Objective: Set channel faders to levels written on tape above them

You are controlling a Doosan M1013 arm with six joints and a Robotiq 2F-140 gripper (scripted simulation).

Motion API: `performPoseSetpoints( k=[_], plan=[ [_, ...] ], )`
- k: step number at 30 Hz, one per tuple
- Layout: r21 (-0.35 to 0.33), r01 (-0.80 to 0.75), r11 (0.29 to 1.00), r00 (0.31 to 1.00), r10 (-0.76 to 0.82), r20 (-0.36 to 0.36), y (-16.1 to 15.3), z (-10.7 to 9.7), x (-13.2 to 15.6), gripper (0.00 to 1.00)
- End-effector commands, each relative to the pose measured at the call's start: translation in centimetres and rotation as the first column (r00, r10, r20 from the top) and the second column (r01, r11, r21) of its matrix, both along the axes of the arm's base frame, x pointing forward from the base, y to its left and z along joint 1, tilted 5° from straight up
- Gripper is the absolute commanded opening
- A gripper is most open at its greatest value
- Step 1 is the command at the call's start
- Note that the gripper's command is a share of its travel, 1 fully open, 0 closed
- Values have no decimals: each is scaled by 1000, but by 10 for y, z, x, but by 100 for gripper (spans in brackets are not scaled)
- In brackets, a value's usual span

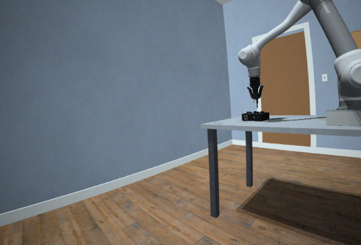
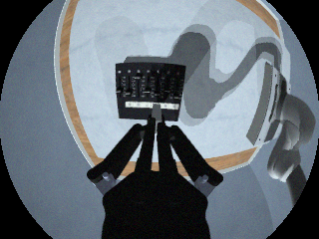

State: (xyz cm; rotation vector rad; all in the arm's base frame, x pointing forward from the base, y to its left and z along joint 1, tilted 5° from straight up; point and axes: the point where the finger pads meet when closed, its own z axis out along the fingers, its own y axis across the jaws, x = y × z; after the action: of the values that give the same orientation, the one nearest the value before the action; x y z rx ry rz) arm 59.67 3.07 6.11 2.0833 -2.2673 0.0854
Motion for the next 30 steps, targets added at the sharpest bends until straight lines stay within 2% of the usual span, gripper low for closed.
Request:
performPoseSetpoints(
  k=[1, 30],
  plan=[
    [0, 0, 1000, 1000, 0, 0, 0, -1, 0, 0],
    [0, 0, 1000, 1000, 0, 0, -2, -18, 0, 0]
  ],
)
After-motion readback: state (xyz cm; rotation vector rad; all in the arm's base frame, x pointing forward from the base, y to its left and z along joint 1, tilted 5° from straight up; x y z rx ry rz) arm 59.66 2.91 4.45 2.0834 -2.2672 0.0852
